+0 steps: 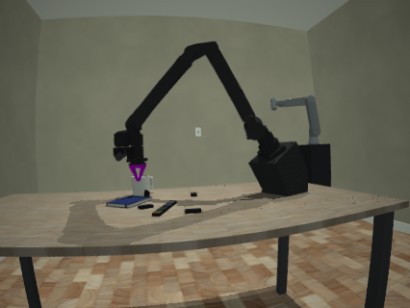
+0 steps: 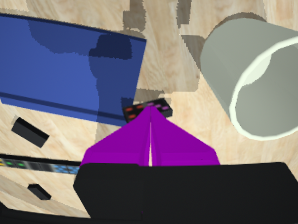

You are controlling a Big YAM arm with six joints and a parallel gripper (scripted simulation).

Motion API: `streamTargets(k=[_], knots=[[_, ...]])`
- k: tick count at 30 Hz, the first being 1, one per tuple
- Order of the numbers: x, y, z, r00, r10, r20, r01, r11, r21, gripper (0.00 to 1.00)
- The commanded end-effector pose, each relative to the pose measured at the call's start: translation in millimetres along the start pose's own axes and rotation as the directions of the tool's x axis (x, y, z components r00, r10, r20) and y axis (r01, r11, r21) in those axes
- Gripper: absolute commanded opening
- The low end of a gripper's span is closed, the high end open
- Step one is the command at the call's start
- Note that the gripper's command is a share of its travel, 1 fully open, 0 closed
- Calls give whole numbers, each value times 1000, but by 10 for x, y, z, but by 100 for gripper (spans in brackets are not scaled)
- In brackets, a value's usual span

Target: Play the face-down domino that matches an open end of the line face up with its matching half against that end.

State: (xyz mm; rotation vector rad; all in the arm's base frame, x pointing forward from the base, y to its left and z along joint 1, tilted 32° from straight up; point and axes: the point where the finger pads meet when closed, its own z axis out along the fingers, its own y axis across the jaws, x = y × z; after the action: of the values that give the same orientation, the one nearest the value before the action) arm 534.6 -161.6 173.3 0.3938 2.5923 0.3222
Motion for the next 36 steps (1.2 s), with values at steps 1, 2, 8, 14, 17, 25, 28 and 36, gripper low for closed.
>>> streamTargets(k=[1,2,8,14,17,25,28,36], knots=[[-143,51,11,999,-9,36,9,1000,1,0],[-169,61,23,999,-11,42,11,1000,1,0],[-272,103,71,998,-19,68,19,1000,2,0],[-123,70,139,999,-19,37,19,1000,0,0],[-157,76,194,999,-16,41,16,1000,0,0],[-225,88,304,999,-11,51,11,1000,0,0],[-225,88,304,999,-11,51,11,1000,0,0],[-142,64,360,999,-10,34,10,1000,-1,0]])
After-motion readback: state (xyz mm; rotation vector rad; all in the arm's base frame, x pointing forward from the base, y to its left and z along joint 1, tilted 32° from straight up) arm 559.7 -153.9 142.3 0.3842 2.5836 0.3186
